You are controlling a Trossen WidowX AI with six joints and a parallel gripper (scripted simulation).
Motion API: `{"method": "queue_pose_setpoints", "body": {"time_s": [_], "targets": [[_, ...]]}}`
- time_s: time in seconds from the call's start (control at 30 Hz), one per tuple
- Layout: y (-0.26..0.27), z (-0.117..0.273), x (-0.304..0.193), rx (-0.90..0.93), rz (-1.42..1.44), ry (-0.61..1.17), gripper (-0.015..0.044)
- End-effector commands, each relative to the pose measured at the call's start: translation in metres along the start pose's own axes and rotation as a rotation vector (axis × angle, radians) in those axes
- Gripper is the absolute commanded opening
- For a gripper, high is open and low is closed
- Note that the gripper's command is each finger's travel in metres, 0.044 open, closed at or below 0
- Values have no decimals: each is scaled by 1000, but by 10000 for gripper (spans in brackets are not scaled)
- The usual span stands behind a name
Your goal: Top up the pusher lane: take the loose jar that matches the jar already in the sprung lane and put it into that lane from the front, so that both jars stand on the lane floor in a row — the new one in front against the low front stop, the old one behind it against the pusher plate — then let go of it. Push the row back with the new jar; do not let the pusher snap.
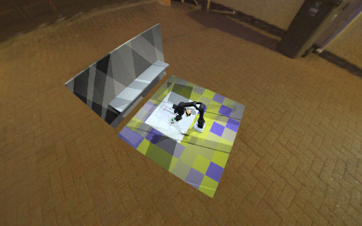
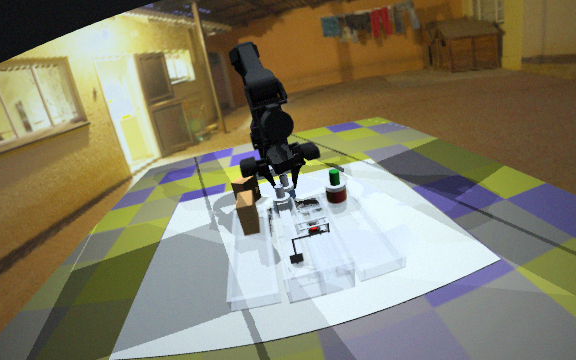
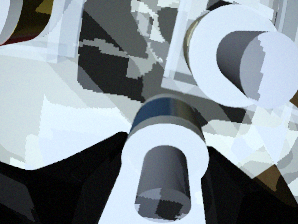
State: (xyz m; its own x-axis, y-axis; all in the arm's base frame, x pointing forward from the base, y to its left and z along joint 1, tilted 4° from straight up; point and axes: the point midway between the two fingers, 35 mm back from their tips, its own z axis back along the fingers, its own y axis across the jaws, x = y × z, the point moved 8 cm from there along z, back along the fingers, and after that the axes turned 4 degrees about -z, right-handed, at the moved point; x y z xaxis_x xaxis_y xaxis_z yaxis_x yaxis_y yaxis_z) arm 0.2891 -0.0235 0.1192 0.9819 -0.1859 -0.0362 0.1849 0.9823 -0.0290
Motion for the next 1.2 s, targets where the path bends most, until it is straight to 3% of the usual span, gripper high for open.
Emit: {"method": "queue_pose_setpoints", "body": {"time_s": [0.0, 0.27, 0.83, 1.17], "targets": [[8, 13, 2, 15, 43, -6, 0], [-7, 19, -6, -20, 6, 62, 0], [-15, 99, 8, -18, -48, -18, 0], [-15, 77, 8, -18, -53, -19, 0]]}}
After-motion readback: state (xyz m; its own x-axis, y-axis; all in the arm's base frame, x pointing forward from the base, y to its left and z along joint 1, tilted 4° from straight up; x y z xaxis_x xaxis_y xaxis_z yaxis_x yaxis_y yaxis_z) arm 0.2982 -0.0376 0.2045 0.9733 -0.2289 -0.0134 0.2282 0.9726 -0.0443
